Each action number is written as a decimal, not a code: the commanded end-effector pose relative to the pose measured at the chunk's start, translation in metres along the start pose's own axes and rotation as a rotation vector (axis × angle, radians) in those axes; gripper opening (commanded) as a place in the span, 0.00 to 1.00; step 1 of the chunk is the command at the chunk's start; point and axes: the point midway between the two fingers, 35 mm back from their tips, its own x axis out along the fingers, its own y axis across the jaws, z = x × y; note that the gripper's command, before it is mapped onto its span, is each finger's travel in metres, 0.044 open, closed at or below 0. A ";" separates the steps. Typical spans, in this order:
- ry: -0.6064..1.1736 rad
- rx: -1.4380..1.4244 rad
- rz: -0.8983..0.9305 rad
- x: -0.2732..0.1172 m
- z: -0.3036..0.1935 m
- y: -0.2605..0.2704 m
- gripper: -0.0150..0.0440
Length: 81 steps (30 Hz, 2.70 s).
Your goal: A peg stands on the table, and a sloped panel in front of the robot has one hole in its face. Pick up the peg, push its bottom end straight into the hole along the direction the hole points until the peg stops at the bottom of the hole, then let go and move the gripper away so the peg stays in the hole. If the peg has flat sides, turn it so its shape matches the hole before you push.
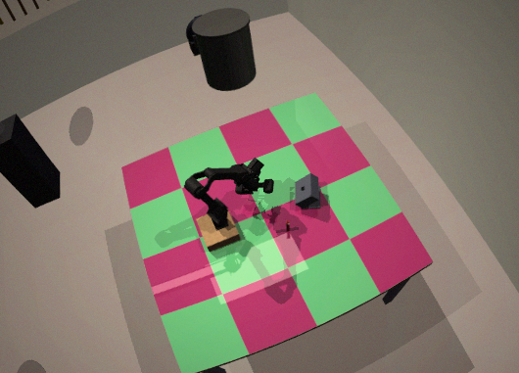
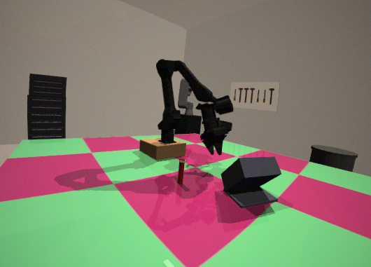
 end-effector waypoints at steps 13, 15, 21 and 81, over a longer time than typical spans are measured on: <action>0.093 -0.025 0.034 -0.005 -0.016 -0.049 1.00; 0.103 -0.022 0.039 -0.005 -0.019 -0.056 1.00; 0.129 -0.014 0.057 -0.008 -0.029 -0.074 1.00; 0.232 0.004 0.266 -0.019 -0.152 -0.171 1.00</action>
